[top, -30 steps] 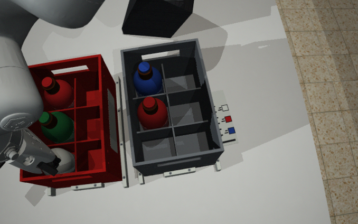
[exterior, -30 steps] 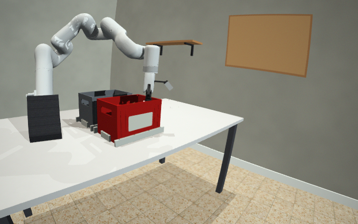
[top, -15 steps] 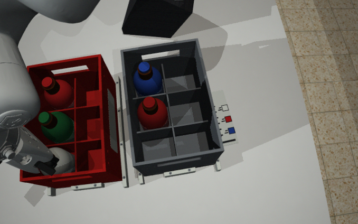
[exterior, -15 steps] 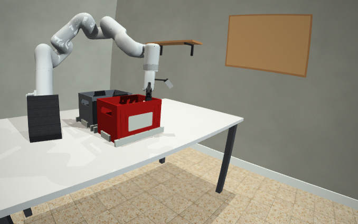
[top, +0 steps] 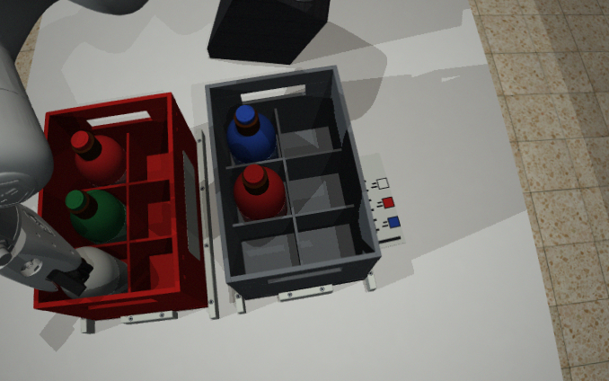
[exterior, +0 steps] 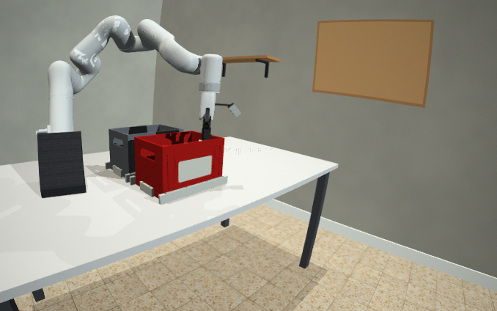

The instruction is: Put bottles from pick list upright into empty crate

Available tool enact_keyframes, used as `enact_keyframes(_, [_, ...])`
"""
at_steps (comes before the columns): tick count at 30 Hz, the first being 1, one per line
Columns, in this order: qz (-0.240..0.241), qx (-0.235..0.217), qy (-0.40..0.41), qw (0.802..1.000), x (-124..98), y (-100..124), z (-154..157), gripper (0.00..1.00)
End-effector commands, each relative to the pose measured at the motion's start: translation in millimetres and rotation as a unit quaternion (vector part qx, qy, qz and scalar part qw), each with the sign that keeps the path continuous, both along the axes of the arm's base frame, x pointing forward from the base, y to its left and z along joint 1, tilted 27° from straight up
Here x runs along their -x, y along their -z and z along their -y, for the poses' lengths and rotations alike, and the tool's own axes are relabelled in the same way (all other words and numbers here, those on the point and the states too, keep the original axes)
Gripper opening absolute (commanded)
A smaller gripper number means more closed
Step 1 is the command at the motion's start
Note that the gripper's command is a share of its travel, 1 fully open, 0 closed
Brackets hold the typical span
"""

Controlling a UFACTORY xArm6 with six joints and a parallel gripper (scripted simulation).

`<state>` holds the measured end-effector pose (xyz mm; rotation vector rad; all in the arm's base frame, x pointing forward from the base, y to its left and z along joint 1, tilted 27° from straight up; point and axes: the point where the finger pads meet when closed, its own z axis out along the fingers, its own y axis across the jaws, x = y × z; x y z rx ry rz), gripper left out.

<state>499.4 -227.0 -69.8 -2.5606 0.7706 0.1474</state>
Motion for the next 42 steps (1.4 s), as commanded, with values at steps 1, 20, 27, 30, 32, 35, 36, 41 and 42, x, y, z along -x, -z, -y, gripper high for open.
enact_keyframes(1, [0.002,0.002,0.001,1.000,-1,-4,3,0.00])
enact_keyframes(20, [0.002,0.002,0.001,1.000,-1,-30,16,0.00])
enact_keyframes(27, [0.002,0.002,0.001,1.000,0,-40,21,0.00])
enact_keyframes(30, [0.002,0.002,0.001,1.000,0,-45,24,0.00])
enact_keyframes(32, [0.002,0.002,0.001,1.000,0,-47,25,0.00])
enact_keyframes(35, [0.002,0.002,0.001,1.000,0,-49,26,0.00])
enact_keyframes(36, [0.002,0.002,0.001,1.000,0,-50,27,0.00])
enact_keyframes(41, [0.002,0.002,0.001,1.000,1,-58,30,0.00])
enact_keyframes(42, [0.002,0.002,0.001,1.000,1,-59,31,0.00])
